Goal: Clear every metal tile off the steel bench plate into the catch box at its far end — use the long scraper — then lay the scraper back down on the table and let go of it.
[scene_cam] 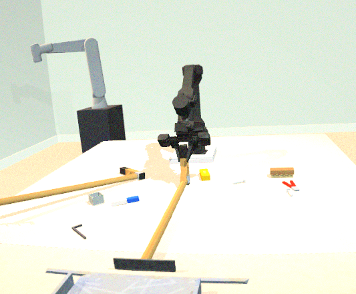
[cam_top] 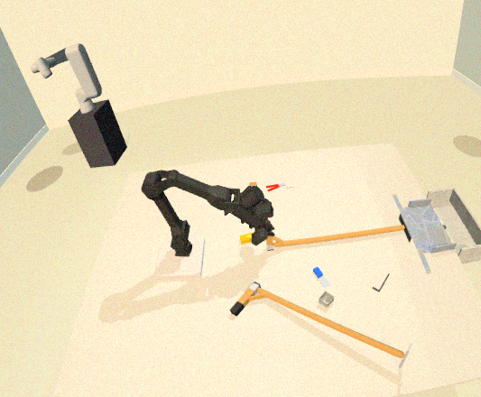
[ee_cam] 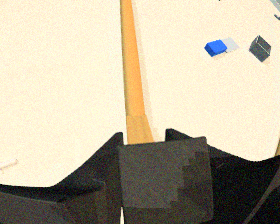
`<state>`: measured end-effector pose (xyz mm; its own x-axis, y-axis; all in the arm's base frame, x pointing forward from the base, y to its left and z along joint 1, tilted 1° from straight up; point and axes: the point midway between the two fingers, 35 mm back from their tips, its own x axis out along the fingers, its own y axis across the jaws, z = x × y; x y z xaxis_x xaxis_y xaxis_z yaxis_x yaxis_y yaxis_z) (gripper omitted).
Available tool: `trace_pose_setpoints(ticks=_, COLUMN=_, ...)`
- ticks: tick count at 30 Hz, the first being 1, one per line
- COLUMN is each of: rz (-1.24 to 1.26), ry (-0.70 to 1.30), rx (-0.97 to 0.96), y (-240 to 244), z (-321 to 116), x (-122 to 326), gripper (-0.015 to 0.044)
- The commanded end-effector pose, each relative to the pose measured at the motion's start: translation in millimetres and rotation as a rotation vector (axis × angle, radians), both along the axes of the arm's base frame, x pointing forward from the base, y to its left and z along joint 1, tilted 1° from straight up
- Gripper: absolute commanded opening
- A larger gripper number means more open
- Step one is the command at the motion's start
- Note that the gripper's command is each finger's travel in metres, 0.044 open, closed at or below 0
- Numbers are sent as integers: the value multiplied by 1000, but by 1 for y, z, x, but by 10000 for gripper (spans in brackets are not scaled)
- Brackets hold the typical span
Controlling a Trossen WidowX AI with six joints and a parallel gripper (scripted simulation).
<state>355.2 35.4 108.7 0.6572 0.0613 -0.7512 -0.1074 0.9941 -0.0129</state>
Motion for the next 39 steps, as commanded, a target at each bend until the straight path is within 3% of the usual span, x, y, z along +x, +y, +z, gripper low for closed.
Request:
trace_pose_setpoints(ticks=1, rz=3, ry=-19, rx=1, y=1, z=6, x=10, gripper=0)
trace_pose_setpoints(ticks=39, rz=-2, ry=-27, rx=2, y=7, z=8, x=69, gripper=0)
